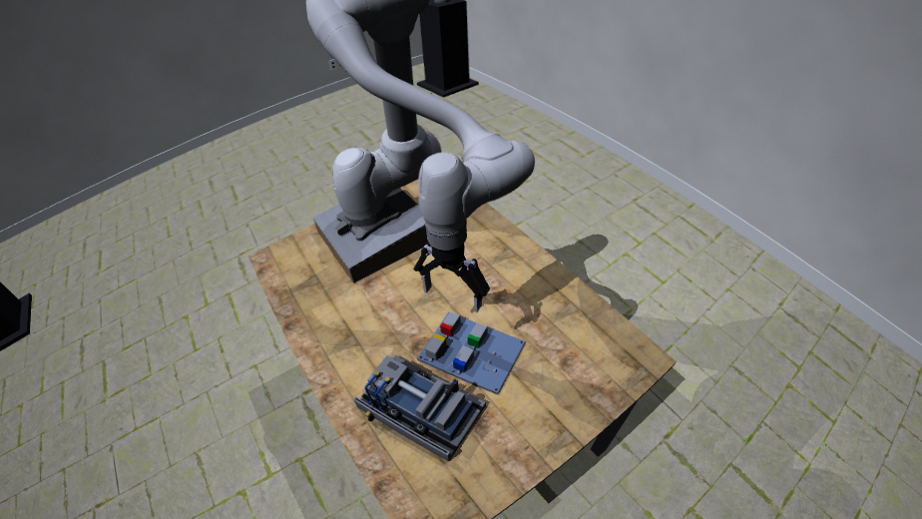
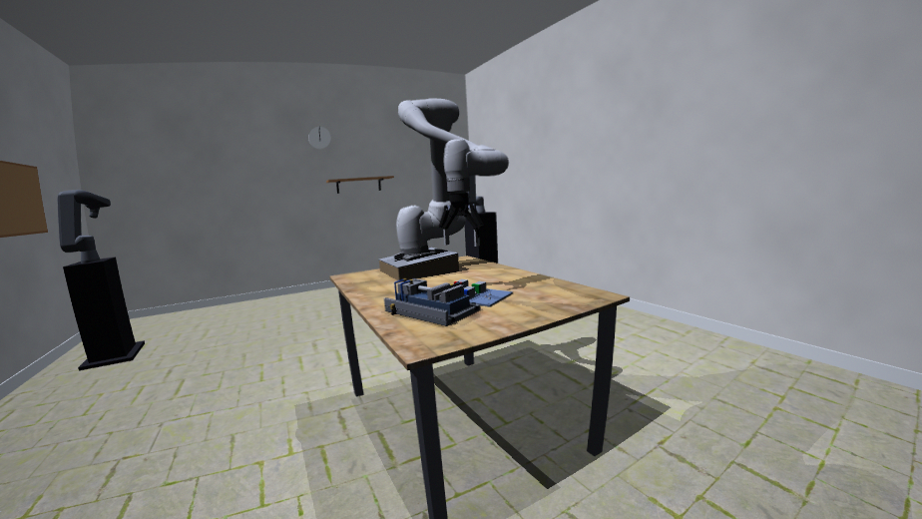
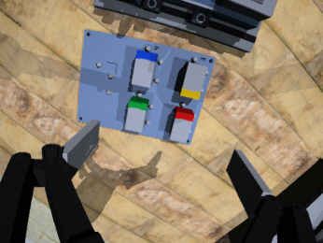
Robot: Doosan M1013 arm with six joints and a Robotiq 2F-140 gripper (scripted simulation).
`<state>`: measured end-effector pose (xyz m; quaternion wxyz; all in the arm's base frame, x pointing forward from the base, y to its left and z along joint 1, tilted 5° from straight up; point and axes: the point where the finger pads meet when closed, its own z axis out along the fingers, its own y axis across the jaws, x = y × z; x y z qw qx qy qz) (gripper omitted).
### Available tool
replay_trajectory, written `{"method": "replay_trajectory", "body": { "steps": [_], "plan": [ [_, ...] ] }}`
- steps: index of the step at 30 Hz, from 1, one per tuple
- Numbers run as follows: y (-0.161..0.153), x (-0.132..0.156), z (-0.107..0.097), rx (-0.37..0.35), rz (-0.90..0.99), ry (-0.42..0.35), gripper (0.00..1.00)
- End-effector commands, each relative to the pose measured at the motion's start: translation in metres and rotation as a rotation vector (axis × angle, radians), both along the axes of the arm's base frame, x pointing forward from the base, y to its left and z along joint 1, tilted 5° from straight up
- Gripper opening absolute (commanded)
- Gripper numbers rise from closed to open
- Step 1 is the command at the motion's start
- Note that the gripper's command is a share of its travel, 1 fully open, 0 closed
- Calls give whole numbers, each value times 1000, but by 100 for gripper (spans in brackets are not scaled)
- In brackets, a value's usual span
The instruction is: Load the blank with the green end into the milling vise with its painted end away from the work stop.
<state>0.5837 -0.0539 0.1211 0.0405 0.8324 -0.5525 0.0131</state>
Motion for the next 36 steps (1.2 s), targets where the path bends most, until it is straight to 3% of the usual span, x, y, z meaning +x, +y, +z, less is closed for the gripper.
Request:
{"method": "replay_trajectory", "body": {
  "steps": [1,23,36],
  "plan": [
    [0,0,1,0,0,0,100],
    [0,0,4,0,0,0,100],
    [45,-28,4,0,0,0,100]
  ]
}}
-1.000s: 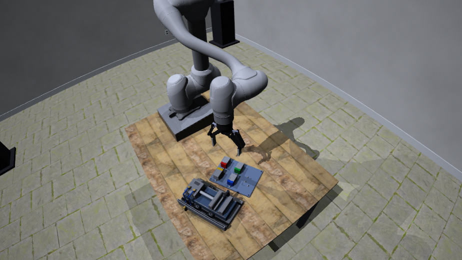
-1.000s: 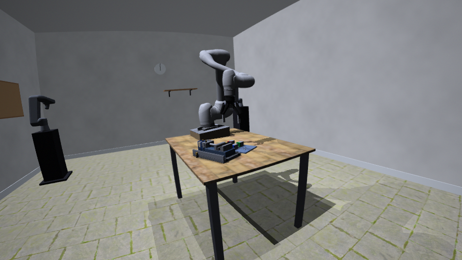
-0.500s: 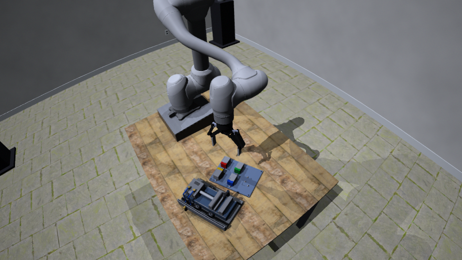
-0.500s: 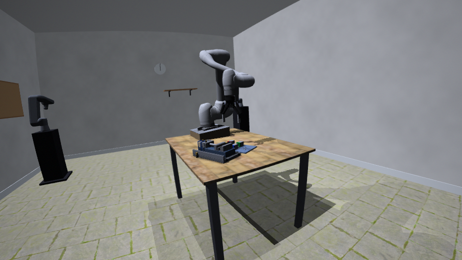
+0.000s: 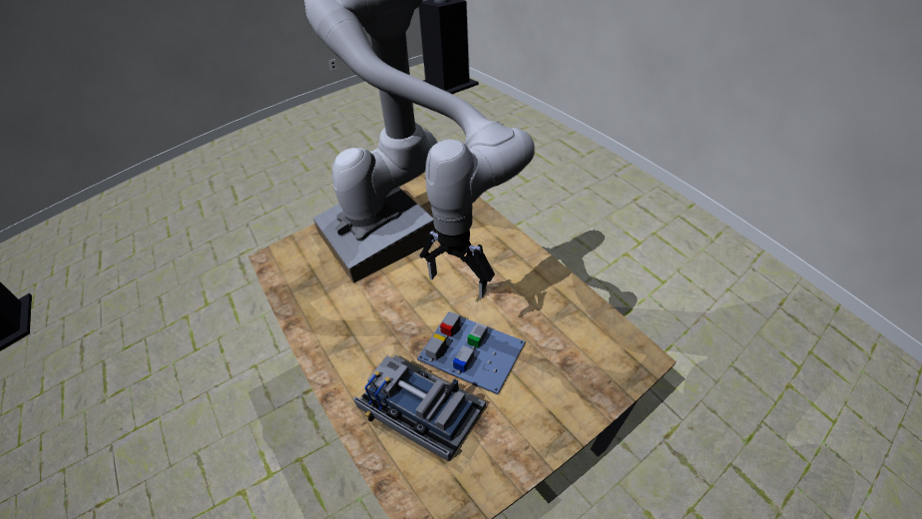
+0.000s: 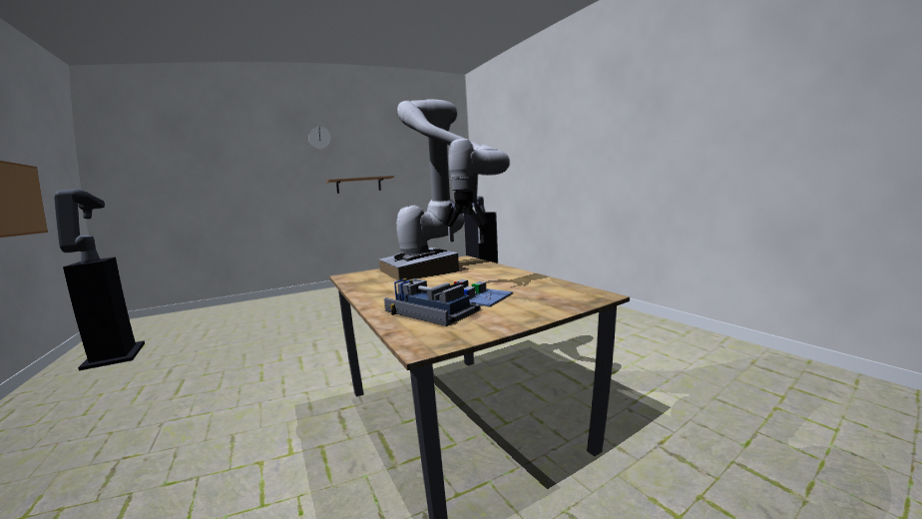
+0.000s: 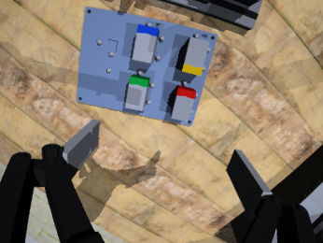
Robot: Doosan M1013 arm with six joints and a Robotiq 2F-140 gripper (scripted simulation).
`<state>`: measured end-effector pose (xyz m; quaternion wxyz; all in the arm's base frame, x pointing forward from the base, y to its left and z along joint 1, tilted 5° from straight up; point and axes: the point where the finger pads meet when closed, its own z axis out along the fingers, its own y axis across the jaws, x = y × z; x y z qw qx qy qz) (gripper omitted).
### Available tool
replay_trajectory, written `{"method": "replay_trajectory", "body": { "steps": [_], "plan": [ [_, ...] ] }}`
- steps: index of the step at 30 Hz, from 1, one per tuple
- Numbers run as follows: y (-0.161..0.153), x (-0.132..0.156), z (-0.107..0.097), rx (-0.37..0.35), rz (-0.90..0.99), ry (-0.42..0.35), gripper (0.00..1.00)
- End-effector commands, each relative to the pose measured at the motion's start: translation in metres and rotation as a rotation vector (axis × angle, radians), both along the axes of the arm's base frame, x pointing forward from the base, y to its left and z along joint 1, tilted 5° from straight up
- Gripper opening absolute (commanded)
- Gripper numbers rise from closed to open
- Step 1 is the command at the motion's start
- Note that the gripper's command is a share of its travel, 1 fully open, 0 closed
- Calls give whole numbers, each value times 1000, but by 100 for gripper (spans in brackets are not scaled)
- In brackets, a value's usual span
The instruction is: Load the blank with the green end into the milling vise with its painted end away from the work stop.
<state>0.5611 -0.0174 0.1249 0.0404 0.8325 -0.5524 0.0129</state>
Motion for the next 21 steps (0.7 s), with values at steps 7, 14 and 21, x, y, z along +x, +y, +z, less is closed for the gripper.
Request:
{"method": "replay_trajectory", "body": {
  "steps": [7,14,21],
  "plan": [
    [12,-7,0,0,0,0,100],
    [10,-6,0,0,0,0,100],
    [9,-5,0,0,0,0,100]
  ]
}}
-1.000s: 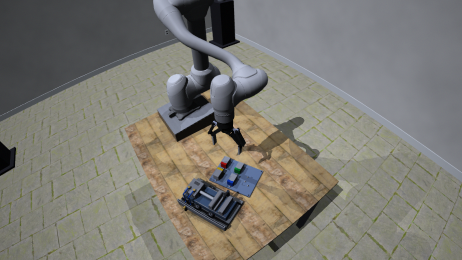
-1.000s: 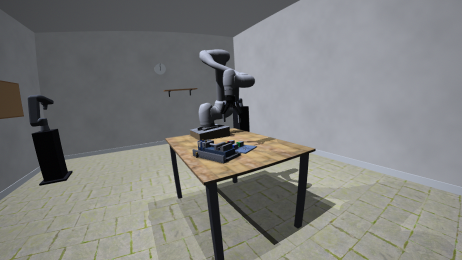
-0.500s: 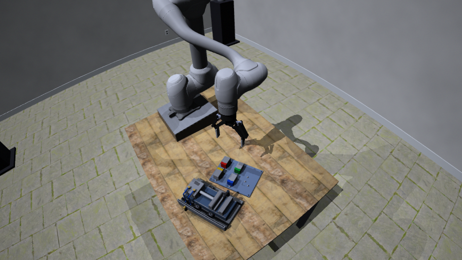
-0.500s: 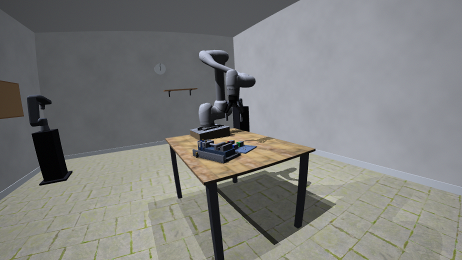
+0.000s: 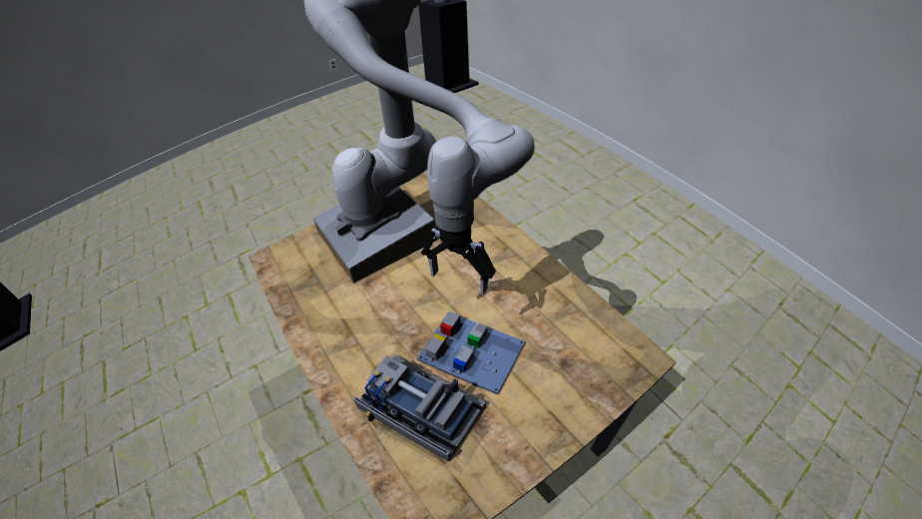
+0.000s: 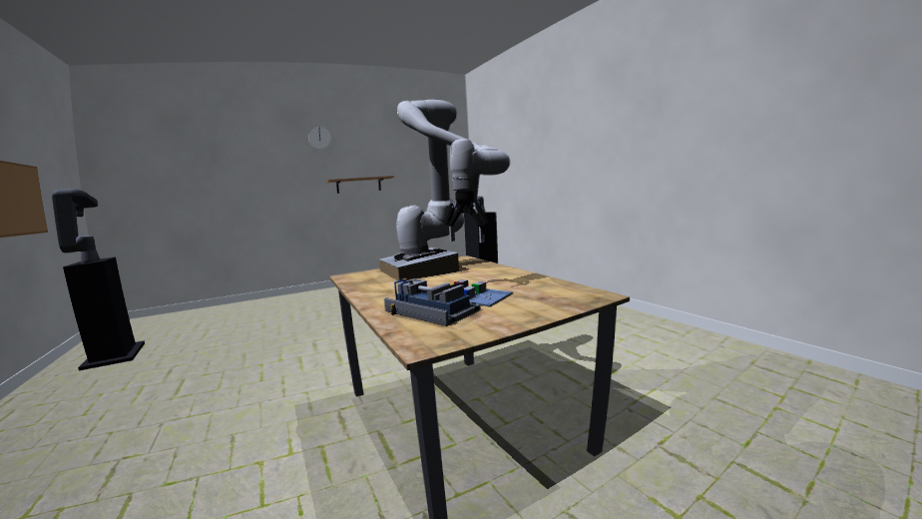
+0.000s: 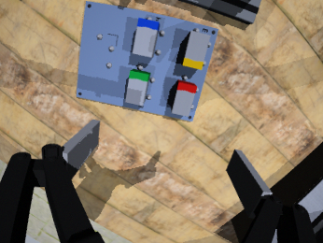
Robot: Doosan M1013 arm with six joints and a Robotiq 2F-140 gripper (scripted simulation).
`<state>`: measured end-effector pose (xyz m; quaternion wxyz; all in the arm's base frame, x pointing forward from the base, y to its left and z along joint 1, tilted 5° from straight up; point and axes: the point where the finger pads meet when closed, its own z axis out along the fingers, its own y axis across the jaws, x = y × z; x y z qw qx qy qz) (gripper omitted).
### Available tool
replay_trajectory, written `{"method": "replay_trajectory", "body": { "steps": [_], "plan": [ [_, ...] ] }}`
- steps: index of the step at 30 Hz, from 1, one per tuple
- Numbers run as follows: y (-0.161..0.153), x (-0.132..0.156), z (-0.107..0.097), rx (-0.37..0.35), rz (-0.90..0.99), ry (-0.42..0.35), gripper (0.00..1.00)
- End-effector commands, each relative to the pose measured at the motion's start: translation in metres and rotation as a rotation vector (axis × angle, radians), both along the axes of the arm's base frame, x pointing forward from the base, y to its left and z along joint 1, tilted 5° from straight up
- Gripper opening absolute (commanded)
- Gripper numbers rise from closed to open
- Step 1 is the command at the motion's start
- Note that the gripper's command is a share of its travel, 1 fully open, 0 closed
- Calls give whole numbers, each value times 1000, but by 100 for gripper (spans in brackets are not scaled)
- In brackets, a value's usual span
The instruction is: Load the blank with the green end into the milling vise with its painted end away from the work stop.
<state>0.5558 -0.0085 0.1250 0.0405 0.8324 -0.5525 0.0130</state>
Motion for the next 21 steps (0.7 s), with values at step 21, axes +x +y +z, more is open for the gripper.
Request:
{"method": "replay_trajectory", "body": {
  "steps": [21],
  "plan": [
    [-6,4,0,0,0,0,100]
  ]
}}
